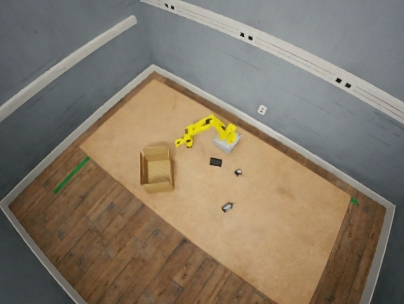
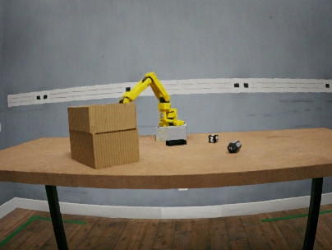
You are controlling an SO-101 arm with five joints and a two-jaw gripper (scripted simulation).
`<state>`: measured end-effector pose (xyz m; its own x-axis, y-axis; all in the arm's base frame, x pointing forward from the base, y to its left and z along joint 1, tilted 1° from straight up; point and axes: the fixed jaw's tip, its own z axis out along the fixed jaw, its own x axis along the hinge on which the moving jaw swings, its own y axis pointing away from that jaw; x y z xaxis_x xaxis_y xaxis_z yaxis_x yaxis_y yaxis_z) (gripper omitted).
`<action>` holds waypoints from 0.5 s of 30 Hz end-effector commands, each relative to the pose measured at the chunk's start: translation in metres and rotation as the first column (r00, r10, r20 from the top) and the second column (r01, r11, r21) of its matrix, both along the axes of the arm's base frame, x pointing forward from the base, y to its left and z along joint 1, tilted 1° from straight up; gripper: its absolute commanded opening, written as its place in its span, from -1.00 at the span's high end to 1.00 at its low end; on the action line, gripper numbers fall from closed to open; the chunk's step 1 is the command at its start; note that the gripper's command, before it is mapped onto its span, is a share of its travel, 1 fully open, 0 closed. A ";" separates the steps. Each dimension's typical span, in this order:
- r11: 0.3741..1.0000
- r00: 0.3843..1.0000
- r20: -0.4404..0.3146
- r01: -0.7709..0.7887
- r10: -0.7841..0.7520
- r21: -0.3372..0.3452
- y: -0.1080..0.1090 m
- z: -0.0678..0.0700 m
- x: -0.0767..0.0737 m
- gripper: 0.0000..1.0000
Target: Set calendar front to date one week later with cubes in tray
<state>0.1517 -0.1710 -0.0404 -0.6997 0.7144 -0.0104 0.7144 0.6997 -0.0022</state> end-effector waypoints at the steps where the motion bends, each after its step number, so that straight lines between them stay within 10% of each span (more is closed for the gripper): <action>1: 1.000 1.000 -0.014 0.005 -0.005 0.019 0.002 -0.005 -0.005 0.87; 15: 1.000 1.000 -0.014 0.005 -0.005 0.019 0.002 -0.005 -0.005 1.00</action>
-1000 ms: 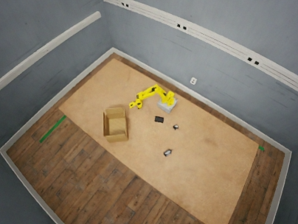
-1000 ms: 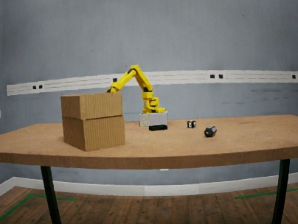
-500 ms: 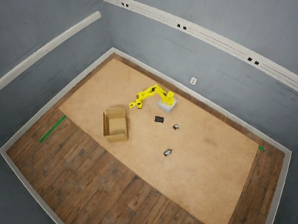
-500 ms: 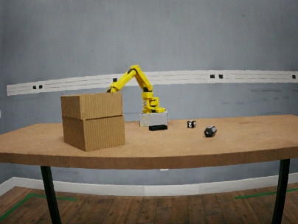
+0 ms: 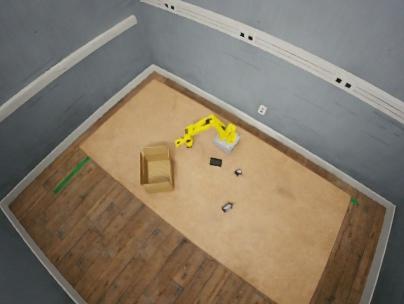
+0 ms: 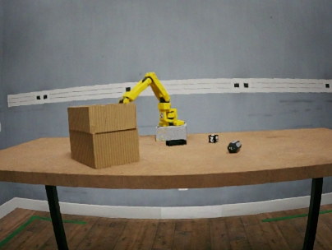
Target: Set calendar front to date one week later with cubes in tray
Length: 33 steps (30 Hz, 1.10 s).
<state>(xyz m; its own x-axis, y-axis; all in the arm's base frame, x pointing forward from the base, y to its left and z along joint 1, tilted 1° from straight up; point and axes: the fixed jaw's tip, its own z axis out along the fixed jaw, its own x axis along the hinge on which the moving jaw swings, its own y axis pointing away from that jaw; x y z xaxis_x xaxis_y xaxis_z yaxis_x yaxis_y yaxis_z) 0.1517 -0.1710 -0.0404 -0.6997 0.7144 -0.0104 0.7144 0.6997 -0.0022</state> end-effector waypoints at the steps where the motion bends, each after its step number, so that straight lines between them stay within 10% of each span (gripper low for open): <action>1: 1.000 1.000 -0.014 0.005 -0.005 0.019 0.002 -0.005 -0.005 1.00; 33: 1.000 1.000 -0.014 0.005 -0.005 0.019 0.005 0.045 -0.001 1.00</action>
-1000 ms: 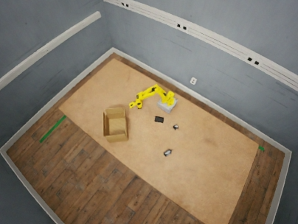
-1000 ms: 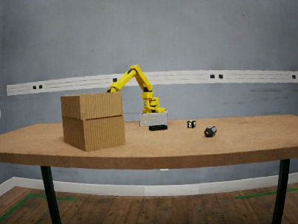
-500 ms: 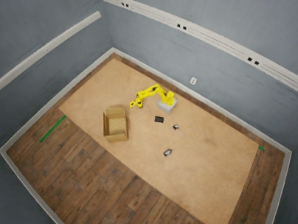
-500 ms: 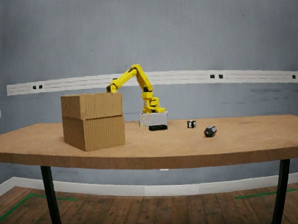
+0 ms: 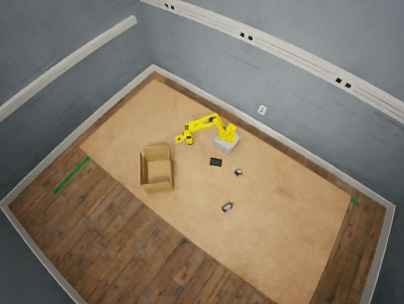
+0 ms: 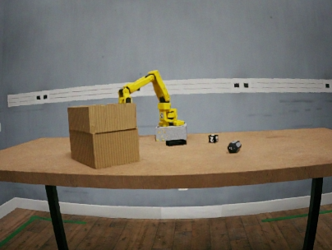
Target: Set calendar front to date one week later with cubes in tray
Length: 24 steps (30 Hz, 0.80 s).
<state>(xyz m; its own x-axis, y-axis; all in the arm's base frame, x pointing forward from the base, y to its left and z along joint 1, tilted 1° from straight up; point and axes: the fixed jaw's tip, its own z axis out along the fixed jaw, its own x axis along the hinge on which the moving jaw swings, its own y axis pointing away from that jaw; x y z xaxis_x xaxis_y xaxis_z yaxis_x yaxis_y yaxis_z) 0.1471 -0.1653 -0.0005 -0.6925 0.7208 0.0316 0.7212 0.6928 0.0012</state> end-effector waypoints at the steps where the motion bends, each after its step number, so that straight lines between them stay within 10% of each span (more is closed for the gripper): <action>1: 1.000 1.000 0.013 -0.004 0.005 -0.014 0.000 0.005 0.004 1.00; 24: 0.981 0.981 0.013 -0.195 0.195 -0.014 0.073 0.001 -0.023 1.00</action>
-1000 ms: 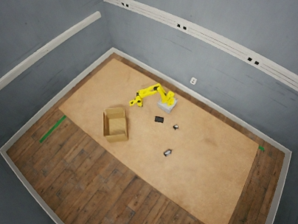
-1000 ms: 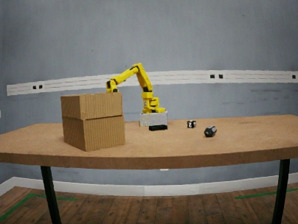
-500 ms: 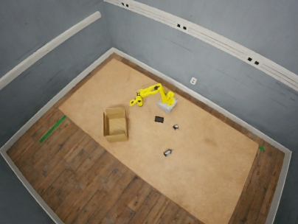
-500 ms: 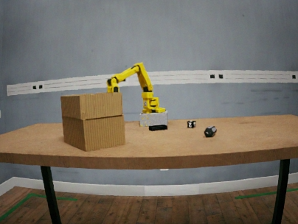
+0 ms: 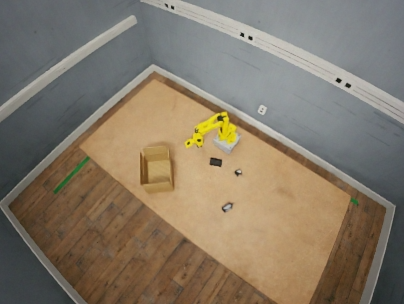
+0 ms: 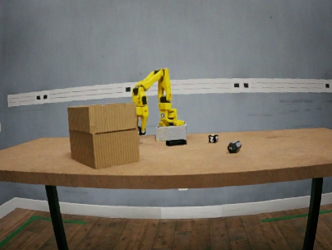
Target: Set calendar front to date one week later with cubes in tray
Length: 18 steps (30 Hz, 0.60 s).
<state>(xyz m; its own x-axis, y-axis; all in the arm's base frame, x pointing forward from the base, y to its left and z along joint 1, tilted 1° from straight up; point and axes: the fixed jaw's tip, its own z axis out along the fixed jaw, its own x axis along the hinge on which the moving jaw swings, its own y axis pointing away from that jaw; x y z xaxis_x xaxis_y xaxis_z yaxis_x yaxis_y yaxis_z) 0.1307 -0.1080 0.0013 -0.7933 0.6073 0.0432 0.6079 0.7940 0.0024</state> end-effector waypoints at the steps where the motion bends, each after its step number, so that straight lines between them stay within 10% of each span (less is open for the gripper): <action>1: 0.998 0.998 0.024 -0.053 0.054 -0.020 0.019 -0.002 -0.009 1.00; 18: 0.997 0.996 0.024 -0.081 0.081 -0.020 0.029 -0.005 -0.015 1.00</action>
<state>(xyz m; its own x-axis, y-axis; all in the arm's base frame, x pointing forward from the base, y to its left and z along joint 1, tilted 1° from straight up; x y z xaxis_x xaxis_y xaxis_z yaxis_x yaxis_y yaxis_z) 0.1153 -0.0809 -0.0037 -0.8351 0.5497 0.0186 0.5498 0.8353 0.0004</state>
